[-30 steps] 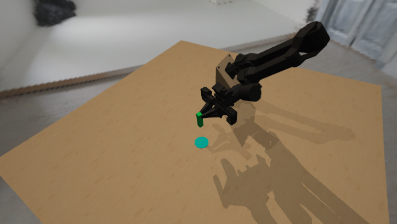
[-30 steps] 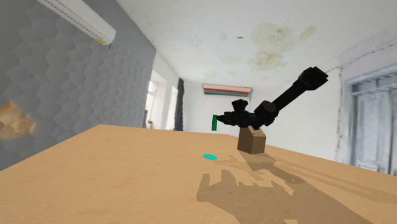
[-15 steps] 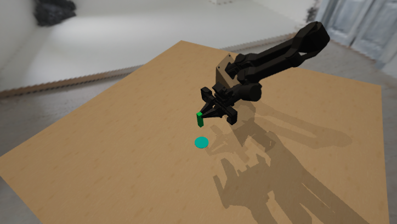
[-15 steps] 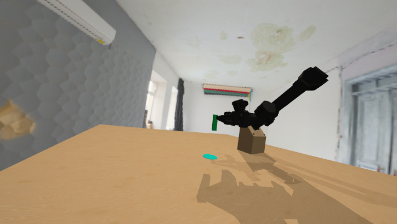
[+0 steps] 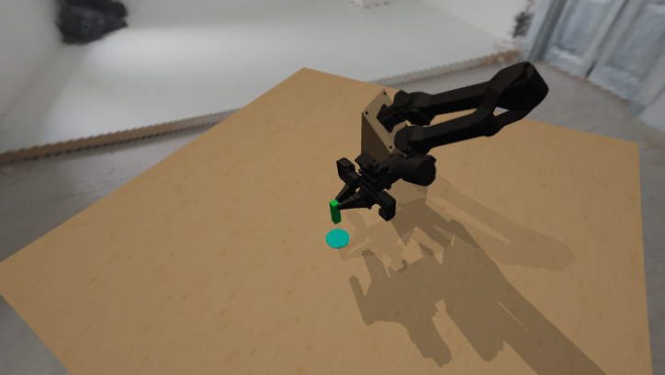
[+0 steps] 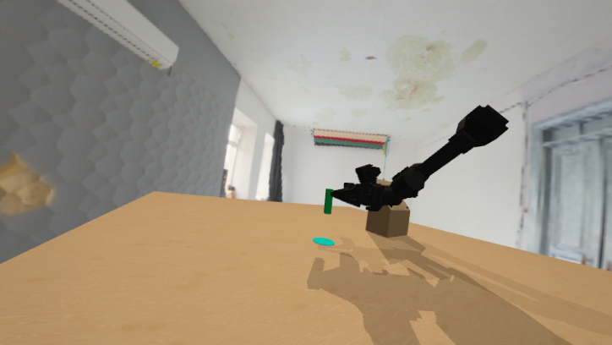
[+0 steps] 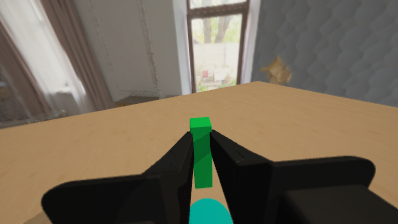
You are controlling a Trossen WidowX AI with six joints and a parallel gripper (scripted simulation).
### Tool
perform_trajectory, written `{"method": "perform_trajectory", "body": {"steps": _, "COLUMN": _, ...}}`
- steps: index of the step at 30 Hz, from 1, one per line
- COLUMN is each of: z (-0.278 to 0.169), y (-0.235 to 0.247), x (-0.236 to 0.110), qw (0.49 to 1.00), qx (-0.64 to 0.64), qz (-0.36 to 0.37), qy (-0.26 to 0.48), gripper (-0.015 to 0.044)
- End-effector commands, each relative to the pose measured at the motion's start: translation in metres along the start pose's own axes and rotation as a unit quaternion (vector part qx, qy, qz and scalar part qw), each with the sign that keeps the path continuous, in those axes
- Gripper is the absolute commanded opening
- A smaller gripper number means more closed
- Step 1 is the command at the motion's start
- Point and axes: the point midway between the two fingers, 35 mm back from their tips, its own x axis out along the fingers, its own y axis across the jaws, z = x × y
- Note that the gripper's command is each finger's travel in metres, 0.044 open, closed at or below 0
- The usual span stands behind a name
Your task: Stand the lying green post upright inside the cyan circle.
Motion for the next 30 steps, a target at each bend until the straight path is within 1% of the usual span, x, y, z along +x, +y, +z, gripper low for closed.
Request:
{"method": "perform_trajectory", "body": {"steps": 1, "z": -0.010, "y": 0.000, "x": 0.002, "qw": 1.000, "qx": 0.002, "qz": -0.001, "qy": -0.002, "gripper": 0.0023}}
{"method": "perform_trajectory", "body": {"steps": 16, "z": -0.050, "y": -0.004, "x": 0.001, "qw": 1.000, "qx": 0.001, "qz": 0.002, "qy": -0.003, "gripper": 0.0023}}
{"method": "perform_trajectory", "body": {"steps": 21, "z": -0.058, "y": -0.004, "x": 0.002, "qw": 1.000, "qx": 0.000, "qz": 0.002, "qy": -0.003, "gripper": 0.0023}}
{"method": "perform_trajectory", "body": {"steps": 25, "z": -0.073, "y": -0.004, "x": 0.004, "qw": 1.000, "qx": -0.002, "qz": 0.001, "qy": 0.000, "gripper": 0.0023}}
{"method": "perform_trajectory", "body": {"steps": 30, "z": -0.074, "y": -0.004, "x": 0.004, "qw": 1.000, "qx": -0.002, "qz": 0.001, "qy": 0.000, "gripper": 0.0023}}
